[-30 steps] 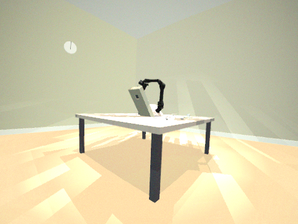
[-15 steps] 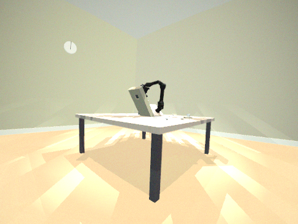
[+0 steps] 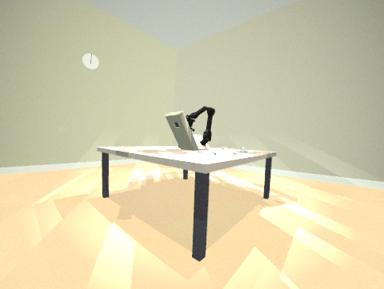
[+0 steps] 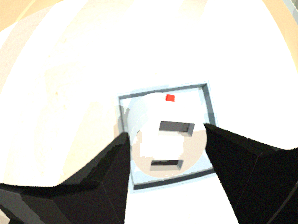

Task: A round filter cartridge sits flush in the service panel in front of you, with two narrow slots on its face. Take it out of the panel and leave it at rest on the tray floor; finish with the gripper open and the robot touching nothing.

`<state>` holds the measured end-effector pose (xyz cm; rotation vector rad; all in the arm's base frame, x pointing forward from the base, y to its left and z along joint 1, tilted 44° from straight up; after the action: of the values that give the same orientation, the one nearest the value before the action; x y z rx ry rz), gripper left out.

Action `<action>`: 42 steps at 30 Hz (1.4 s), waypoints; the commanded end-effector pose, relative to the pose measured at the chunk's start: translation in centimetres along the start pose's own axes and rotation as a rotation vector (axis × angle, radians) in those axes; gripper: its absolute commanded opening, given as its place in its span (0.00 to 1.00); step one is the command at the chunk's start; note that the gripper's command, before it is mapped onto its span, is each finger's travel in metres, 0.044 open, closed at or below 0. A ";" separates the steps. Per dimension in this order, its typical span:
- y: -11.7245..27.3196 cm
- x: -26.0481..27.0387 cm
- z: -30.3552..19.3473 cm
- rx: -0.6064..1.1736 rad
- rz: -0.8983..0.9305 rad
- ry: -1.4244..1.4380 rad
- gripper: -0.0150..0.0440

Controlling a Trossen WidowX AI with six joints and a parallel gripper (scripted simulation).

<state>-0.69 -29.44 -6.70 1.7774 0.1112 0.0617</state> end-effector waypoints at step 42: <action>-8.5 -1.8 -6.0 0.022 -0.057 -0.106 0.92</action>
<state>-3.47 -22.07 -13.69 1.7958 0.0860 -0.0745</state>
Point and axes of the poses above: the point midway between the two fingers, 35 mm back from their tips, its own y axis back along the fingers, its own x axis across the jaws, z = x × y, the point moved 3 cm from there along y, back along the fingers, and after that the axes turned 5 degrees about y, right-handed, at the moved point
